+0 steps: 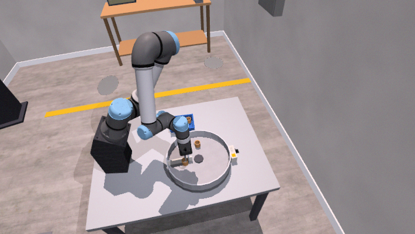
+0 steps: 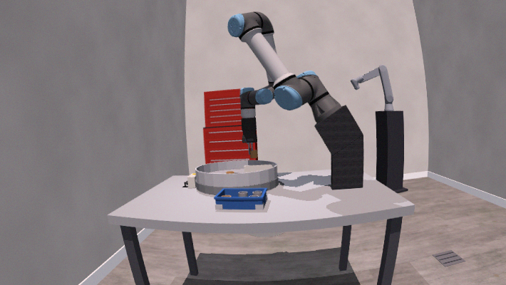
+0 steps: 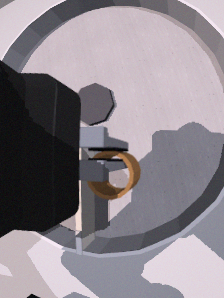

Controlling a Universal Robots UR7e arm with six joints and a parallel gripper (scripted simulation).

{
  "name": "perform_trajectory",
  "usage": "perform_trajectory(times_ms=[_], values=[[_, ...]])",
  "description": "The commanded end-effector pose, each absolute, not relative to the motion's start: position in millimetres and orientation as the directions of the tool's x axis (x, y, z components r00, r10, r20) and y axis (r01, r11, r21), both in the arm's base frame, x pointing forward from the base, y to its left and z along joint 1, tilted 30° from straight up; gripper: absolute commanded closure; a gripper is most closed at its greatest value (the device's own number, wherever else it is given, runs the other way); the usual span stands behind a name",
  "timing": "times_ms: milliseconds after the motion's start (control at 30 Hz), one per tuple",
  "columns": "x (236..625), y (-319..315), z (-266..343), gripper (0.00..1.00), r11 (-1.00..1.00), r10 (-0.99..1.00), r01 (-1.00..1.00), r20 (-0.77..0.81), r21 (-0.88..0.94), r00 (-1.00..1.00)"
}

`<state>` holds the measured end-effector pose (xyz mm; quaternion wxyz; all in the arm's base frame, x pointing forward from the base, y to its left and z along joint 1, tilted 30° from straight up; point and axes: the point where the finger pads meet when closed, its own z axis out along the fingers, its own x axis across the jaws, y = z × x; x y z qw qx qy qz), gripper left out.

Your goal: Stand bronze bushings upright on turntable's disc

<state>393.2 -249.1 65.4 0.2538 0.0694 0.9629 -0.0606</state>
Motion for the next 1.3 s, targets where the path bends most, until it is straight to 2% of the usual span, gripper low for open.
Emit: perform_trajectory(times_ms=[0,1267], values=[[394,-251,66,1.0,0.983,0.103,0.164,-0.498,-0.082,-0.861],[404,-254,51,1.0,0.983,0.101,0.163,-0.498,-0.083,-0.861]])
